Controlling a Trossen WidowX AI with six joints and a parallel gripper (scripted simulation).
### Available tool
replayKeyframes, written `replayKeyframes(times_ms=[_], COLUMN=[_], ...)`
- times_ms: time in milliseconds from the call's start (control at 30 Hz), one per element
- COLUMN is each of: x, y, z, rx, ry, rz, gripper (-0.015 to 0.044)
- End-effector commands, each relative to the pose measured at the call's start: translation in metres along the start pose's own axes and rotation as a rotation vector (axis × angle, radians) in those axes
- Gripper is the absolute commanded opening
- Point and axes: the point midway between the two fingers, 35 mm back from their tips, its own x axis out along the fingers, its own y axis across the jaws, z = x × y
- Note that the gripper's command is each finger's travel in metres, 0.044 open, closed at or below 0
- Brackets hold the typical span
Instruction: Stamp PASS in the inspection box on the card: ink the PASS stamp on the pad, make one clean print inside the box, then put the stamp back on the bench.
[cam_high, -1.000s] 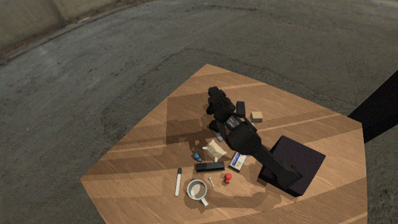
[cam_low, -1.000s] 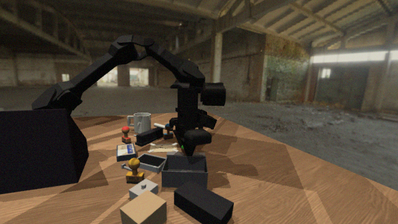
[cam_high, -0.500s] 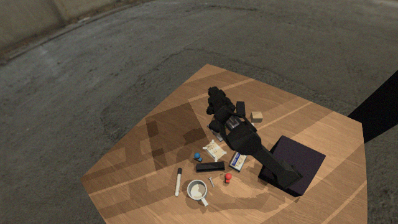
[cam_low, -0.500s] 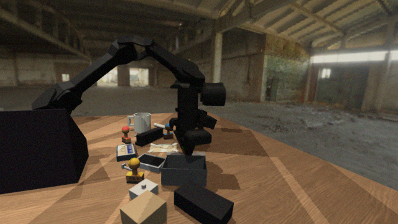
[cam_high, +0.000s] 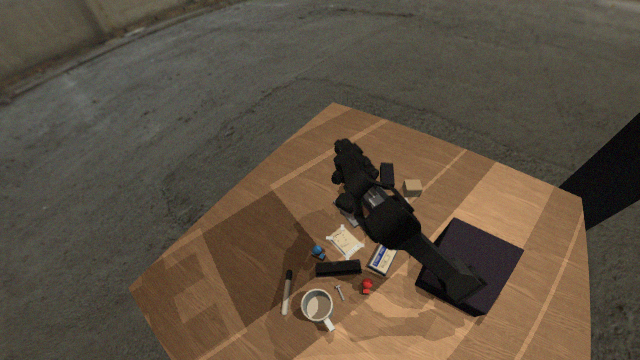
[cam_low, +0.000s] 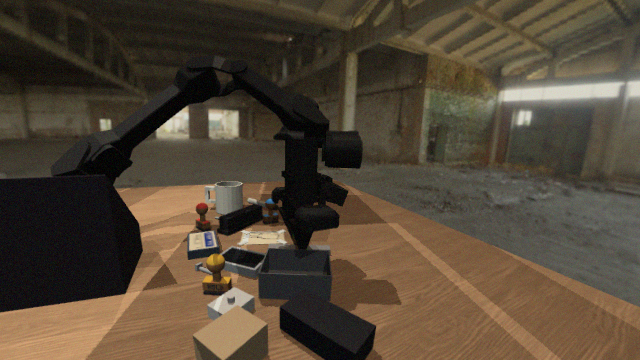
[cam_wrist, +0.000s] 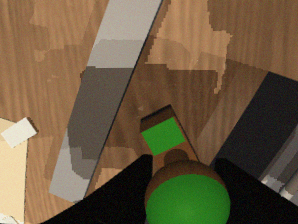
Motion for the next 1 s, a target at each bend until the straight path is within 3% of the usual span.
replayKeyframes(times_ms=[0, 967], x=[-0.003, -0.018], y=[-0.001, 0.000], z=[0.000, 0.001], rx=[-0.004, -0.004], ry=[-0.001, -0.010], rz=[-0.007, -0.022], gripper=[0.0000, 0.0000])
